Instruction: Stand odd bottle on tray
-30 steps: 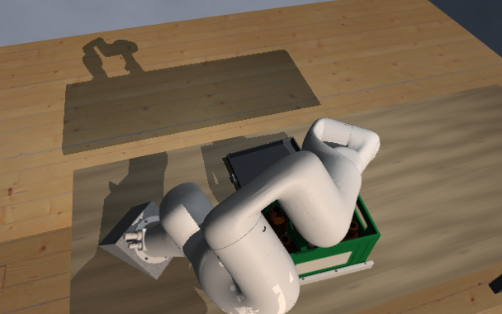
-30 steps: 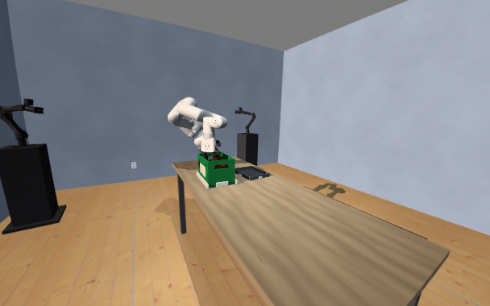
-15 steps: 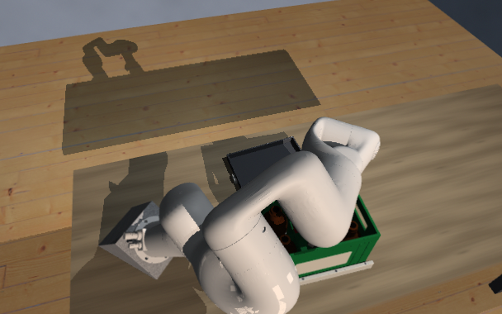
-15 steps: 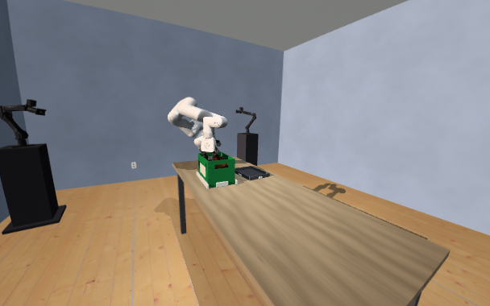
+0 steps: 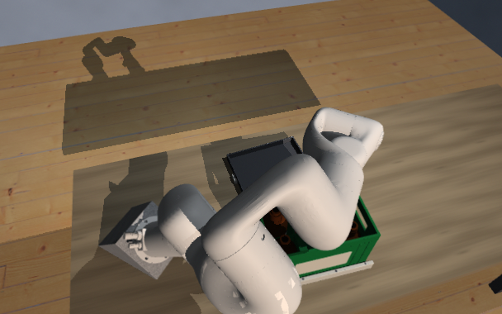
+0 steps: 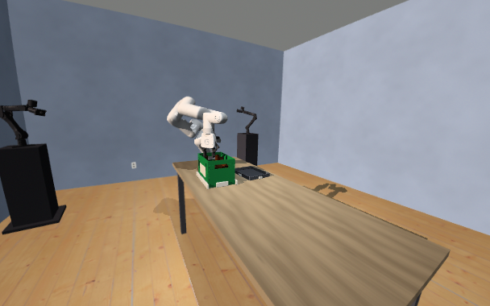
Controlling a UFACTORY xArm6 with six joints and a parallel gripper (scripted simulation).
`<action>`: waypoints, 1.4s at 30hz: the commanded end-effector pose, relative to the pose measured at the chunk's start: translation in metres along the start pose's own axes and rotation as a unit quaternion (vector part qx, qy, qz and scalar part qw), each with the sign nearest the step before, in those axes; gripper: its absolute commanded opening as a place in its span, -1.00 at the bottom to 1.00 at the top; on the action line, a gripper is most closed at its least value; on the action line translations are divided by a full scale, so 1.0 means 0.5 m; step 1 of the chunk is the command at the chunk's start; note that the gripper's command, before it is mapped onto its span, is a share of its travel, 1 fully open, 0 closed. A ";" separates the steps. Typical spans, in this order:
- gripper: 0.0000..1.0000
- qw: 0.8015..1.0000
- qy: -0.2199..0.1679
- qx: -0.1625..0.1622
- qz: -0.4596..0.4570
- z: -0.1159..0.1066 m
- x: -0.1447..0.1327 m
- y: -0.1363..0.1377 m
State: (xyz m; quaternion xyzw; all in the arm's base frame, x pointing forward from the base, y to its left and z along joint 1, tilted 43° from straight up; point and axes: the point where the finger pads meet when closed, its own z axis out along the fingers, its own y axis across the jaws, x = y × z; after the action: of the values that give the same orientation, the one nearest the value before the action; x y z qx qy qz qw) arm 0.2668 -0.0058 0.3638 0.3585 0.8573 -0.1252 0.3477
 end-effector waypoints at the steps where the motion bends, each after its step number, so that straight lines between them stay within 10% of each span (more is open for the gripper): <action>1: 0.30 1.000 0.000 0.000 0.001 -0.024 0.000 0.001; 28: 0.30 1.000 0.000 0.000 0.001 -0.114 0.000 0.000; 29: -1.00 1.000 0.000 0.000 0.001 -0.114 0.000 0.000; 42: -1.00 1.000 0.000 0.000 0.001 -0.114 0.000 0.000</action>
State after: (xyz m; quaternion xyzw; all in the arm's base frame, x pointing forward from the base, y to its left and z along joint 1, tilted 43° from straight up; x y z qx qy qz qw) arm 0.2382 0.0205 0.4048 0.3585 0.8571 -0.1254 0.3479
